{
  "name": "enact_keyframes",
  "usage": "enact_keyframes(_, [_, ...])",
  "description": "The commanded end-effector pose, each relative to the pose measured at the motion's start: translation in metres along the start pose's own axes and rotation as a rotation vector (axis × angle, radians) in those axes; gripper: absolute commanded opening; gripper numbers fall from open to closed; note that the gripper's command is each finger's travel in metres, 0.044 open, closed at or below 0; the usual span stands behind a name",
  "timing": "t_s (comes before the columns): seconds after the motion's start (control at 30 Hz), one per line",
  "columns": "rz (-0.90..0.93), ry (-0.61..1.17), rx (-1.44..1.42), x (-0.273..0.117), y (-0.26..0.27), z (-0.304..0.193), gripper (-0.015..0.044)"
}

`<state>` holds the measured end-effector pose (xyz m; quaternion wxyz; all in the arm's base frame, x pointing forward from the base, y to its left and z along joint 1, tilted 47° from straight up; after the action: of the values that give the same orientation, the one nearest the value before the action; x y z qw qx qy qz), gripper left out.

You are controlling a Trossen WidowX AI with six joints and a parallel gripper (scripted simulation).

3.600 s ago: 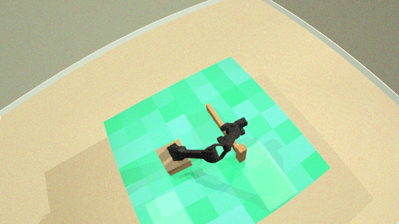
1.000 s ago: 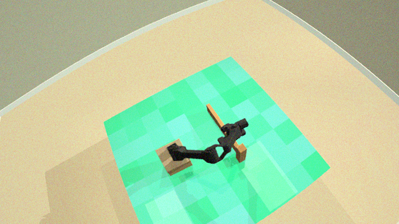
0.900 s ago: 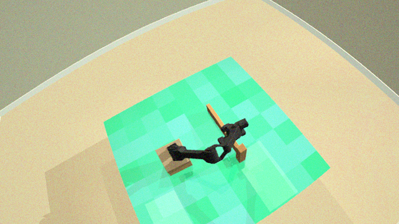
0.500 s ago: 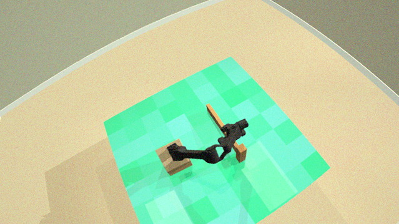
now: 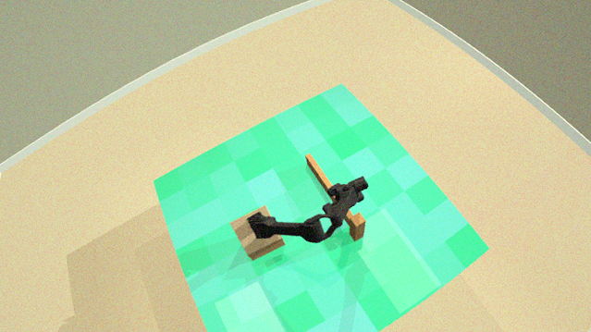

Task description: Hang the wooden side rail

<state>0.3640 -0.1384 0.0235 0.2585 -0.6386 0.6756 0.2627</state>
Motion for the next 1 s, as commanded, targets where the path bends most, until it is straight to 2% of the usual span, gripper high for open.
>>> enact_keyframes(0.0, [-0.011,0.008,0.001,-0.0021,-0.0020,0.0001,0.0000])
enact_keyframes(0.97, [-0.011,0.008,0.001,0.0026,-0.0020,0.0001,0.0000])
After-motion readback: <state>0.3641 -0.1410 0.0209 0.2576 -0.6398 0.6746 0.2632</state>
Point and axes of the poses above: the point midway between the two fingers, 35 mm back from their tips, its own x axis out along the fingers, its own y axis across the jaws, z = x × y, the point moved 3 cm from there along -x, back along the fingers, and after that the axes turned 3 degrees about -x, right-handed, at the moved point
